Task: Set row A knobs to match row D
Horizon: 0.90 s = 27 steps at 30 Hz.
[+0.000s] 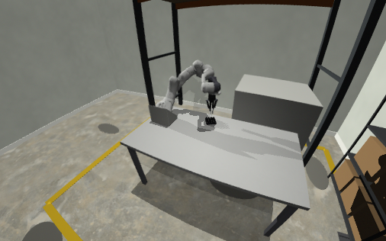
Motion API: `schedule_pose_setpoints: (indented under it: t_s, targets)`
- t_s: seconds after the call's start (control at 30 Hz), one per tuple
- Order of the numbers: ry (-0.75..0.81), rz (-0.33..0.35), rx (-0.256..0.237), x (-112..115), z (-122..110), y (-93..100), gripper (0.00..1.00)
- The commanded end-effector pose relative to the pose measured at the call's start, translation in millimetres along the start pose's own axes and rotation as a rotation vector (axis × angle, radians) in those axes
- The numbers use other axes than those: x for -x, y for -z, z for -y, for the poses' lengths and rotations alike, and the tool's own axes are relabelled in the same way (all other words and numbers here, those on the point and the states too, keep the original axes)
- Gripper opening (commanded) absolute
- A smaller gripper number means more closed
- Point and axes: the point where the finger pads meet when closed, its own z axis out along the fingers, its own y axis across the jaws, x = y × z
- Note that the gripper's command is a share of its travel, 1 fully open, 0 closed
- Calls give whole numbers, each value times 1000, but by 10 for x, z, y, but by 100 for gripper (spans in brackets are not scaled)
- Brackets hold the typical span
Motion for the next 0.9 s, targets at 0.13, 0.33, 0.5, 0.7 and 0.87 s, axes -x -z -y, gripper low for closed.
schedule_pose_setpoints:
  t_s: [0.13,0.33,0.5,0.7,0.87]
  targets:
    - [-2,-1,-1,-1,8,-109,12]
    - [-2,-1,-1,-1,9,-164,12]
    - [-2,-1,-1,-1,10,-232,12]
    - [-2,-1,-1,-1,12,-303,12]
    - [-2,-1,-1,-1,12,-332,12]
